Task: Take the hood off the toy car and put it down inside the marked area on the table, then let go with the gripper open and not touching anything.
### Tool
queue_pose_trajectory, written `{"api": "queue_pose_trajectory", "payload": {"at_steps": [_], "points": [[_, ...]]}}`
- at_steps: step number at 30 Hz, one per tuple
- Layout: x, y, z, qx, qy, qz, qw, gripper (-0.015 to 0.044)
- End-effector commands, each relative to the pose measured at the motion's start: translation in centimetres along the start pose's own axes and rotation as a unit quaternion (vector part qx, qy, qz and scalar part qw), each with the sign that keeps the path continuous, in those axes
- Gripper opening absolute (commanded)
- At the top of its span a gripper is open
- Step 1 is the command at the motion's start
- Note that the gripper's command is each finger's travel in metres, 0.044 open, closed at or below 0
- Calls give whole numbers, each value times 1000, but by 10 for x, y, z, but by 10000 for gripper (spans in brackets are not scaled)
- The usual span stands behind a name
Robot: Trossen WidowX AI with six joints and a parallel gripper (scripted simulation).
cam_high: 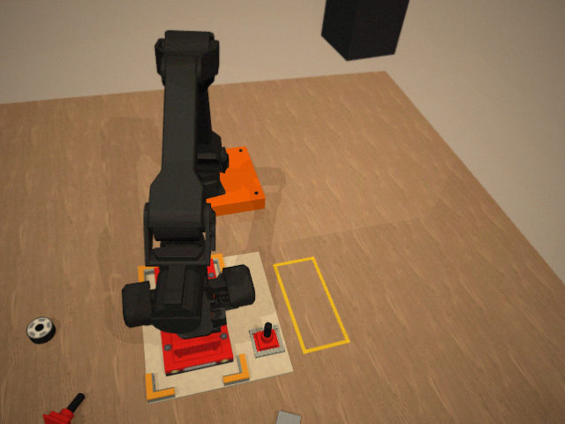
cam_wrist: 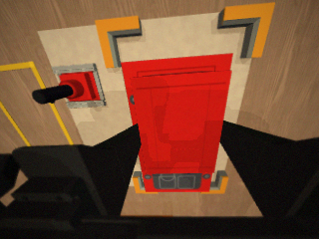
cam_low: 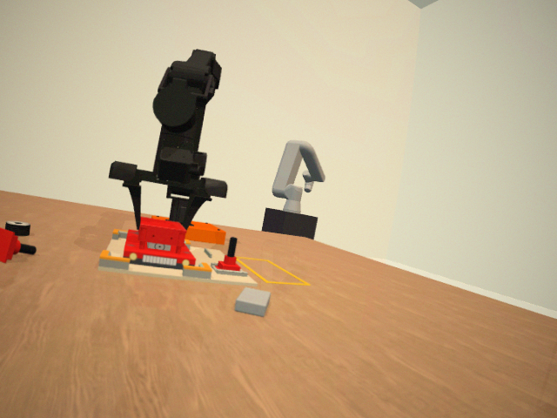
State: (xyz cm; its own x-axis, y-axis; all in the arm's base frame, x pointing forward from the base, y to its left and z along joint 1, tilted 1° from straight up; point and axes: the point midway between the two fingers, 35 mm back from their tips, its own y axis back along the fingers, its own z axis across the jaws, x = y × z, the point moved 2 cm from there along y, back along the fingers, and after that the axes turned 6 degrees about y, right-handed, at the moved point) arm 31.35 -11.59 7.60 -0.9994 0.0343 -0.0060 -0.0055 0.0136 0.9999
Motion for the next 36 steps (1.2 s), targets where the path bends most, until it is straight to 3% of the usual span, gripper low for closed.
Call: {"api": "queue_pose_trajectory", "payload": {"at_steps": [1, 19, 31, 36], "points": [[0, 7, 0, 1, 0, -5, 1000, 0], [0, 20, 0, 2, 0, -5, 1000, 0], [0, 59, 0, 2, 0, -5, 1000, 0], [-1, 50, 3, -1, 1, 2, 1000, 0]]}}
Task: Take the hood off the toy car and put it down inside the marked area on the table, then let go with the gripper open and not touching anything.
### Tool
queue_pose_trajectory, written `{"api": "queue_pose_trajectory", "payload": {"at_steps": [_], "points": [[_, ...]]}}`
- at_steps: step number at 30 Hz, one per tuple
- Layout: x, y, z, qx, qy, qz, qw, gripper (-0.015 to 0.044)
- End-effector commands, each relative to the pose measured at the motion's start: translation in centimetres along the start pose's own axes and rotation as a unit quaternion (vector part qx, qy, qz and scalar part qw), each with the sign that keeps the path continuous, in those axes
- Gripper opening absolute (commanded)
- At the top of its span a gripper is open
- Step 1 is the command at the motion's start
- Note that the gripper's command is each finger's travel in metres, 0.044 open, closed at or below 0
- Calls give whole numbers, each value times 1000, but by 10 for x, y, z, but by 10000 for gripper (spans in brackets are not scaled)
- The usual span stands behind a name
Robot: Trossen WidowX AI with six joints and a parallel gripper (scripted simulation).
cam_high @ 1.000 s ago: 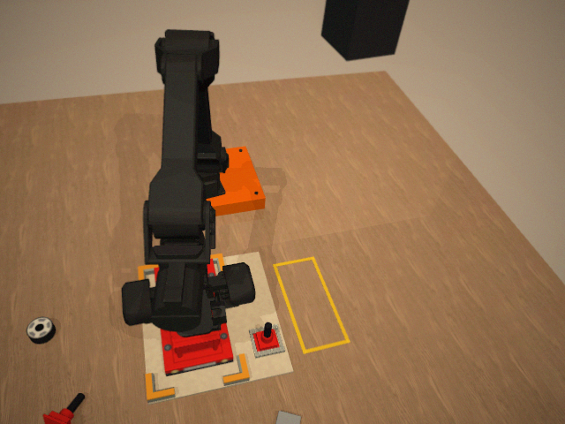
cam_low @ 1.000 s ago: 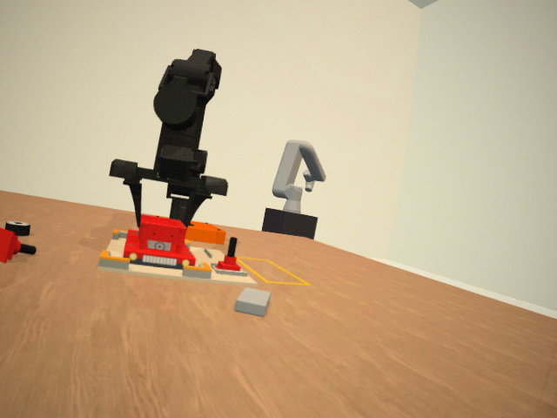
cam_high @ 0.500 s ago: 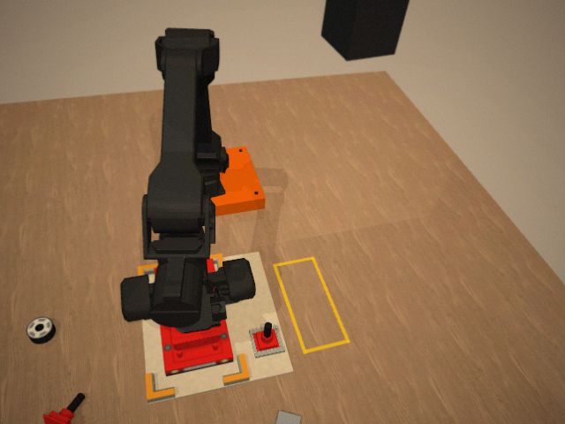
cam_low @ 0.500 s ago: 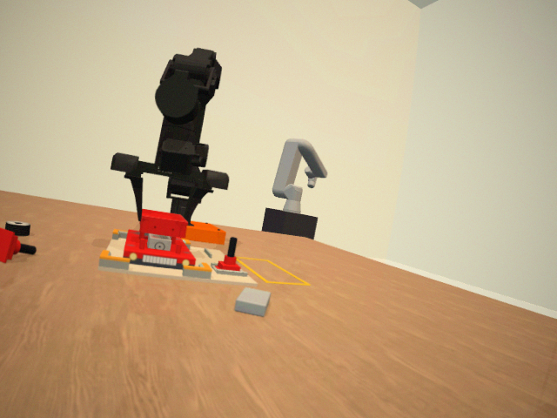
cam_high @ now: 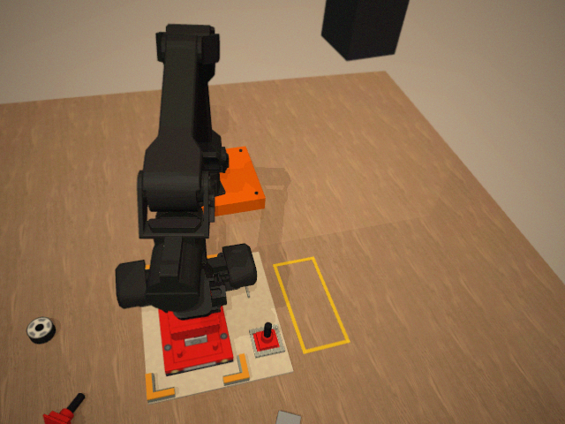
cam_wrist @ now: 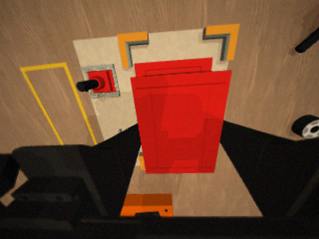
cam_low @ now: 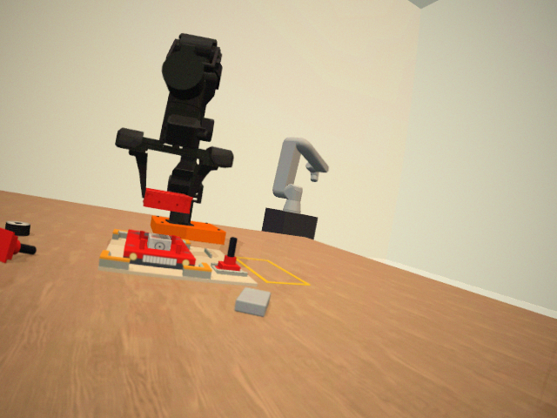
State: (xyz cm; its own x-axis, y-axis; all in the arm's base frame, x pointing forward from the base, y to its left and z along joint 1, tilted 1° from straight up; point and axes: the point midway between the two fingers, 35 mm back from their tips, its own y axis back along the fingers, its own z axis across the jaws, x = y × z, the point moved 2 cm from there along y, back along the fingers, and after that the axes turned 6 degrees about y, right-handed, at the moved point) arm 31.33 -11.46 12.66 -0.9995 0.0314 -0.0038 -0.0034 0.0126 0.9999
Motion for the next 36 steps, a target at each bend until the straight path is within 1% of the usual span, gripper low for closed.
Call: {"api": "queue_pose_trajectory", "payload": {"at_steps": [1, 18, 36], "points": [[-1, -1, 5, 0, 0, 1, 1000, 0], [-14, 3, 68, -4, 17, -12, 1000, 0], [-14, 6, 135, -6, 8, -9, 1000, 0]]}}
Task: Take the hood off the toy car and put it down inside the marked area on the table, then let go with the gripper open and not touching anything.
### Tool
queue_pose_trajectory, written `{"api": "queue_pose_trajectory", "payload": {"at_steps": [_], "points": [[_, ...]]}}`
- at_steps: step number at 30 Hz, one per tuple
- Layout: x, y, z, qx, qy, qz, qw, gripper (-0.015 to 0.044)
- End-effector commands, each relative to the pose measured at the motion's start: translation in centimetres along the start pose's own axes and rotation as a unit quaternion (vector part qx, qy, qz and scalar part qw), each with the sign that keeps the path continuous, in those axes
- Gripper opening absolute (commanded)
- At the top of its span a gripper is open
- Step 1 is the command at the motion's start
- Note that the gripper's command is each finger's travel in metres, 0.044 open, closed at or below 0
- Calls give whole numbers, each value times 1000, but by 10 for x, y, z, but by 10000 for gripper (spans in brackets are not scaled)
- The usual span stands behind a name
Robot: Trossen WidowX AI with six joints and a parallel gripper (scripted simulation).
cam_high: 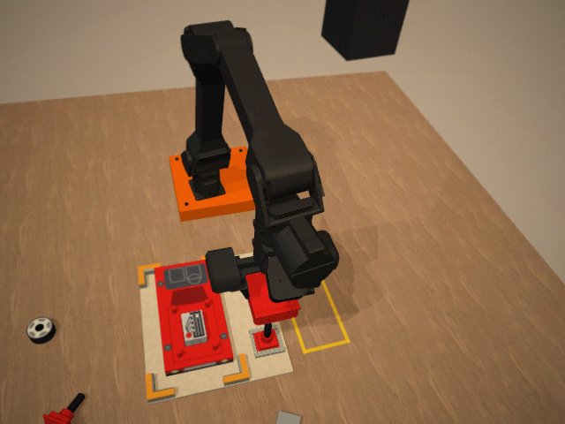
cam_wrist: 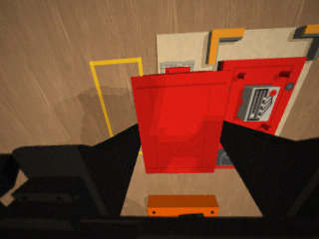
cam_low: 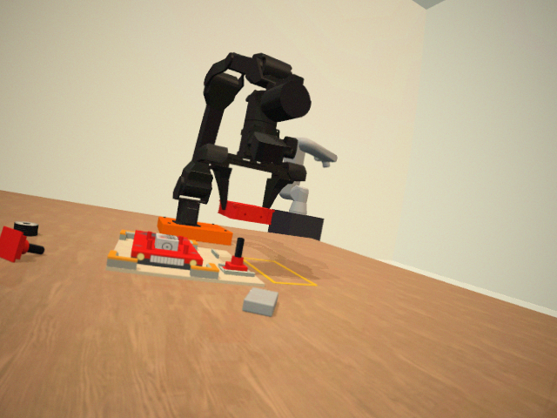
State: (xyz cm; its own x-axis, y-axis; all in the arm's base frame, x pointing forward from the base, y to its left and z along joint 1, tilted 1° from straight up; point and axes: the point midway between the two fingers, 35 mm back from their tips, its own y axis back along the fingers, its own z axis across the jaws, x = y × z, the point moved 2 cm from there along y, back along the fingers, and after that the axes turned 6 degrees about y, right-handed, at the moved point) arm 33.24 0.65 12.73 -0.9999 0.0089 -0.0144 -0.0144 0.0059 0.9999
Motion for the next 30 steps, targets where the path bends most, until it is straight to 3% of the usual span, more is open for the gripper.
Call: {"api": "queue_pose_trajectory", "payload": {"at_steps": [1, 21, 30], "points": [[1, 4, 17, -3, -3, -4, 1000, 0], [15, 6, 87, -4, -12, -1, 1000, 0], [16, 5, 92, -4, -13, -1, 1000, 0]]}}
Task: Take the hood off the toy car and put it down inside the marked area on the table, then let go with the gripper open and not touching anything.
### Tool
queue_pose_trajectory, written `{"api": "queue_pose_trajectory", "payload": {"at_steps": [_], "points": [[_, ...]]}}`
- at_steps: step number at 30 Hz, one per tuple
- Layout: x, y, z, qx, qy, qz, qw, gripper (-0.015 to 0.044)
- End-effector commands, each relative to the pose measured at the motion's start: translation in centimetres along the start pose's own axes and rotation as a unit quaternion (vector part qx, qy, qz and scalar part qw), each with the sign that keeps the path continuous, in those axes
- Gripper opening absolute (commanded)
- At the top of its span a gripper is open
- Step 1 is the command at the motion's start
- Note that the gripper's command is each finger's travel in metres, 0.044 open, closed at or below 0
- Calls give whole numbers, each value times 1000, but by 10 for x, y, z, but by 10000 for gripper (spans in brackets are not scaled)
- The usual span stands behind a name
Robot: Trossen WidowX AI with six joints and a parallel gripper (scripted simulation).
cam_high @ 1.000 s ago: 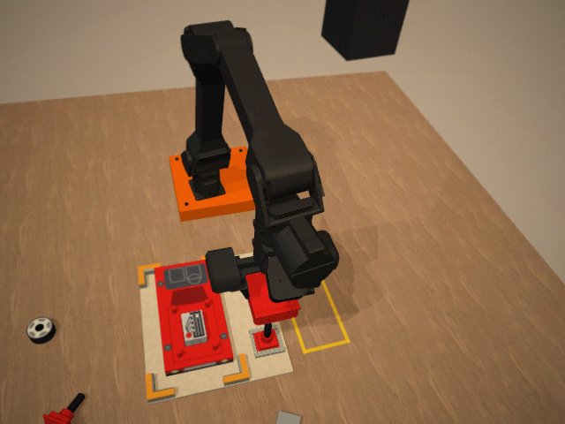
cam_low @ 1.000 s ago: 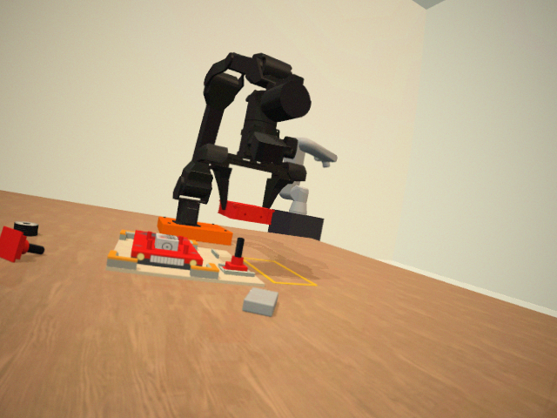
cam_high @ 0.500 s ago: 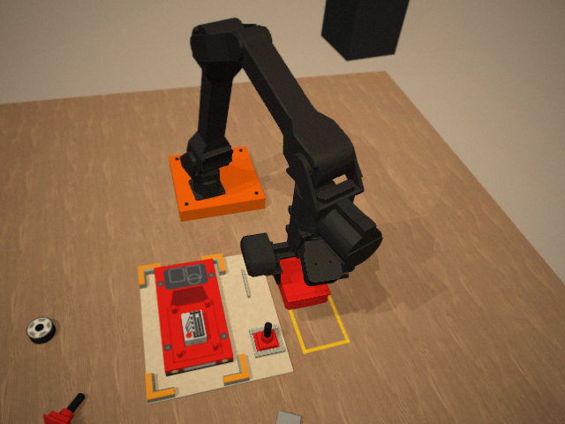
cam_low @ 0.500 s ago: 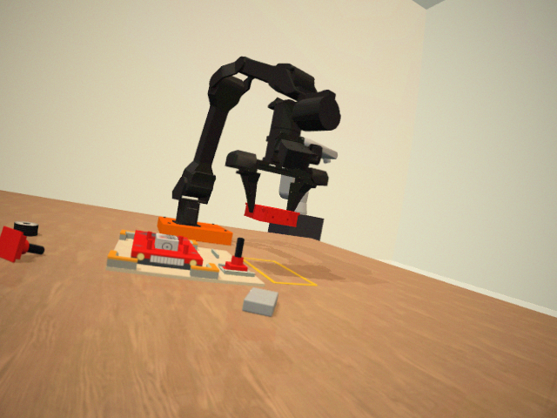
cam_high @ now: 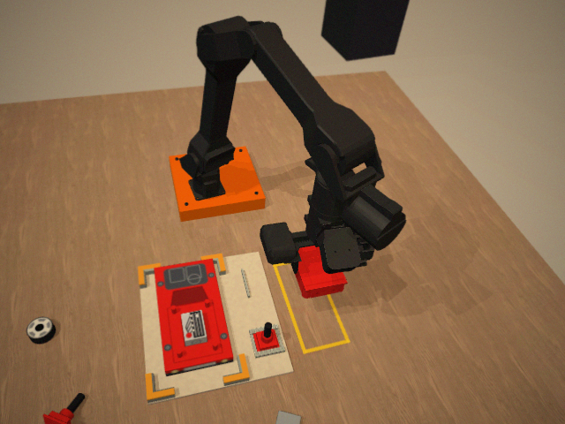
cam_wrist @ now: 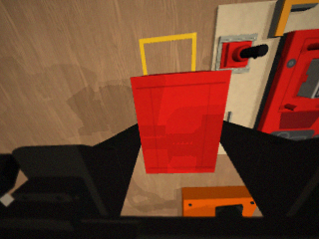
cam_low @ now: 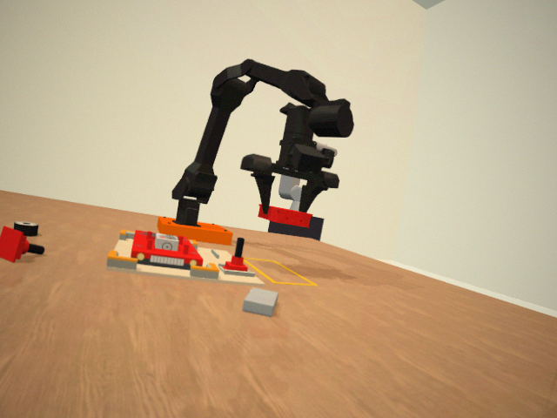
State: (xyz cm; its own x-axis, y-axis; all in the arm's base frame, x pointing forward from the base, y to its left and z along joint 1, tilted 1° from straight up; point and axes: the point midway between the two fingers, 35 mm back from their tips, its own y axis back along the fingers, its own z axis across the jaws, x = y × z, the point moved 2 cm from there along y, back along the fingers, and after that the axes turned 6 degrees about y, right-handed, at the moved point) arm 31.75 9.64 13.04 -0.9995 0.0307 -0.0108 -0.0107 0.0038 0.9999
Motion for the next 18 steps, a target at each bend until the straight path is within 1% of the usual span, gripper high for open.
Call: {"api": "queue_pose_trajectory", "payload": {"at_steps": [1, 18], "points": [[0, 0, 2, -3, -2, -2, 1000, 0], [-1, -11, 2, -3, -2, -2, 1000, 0]]}}
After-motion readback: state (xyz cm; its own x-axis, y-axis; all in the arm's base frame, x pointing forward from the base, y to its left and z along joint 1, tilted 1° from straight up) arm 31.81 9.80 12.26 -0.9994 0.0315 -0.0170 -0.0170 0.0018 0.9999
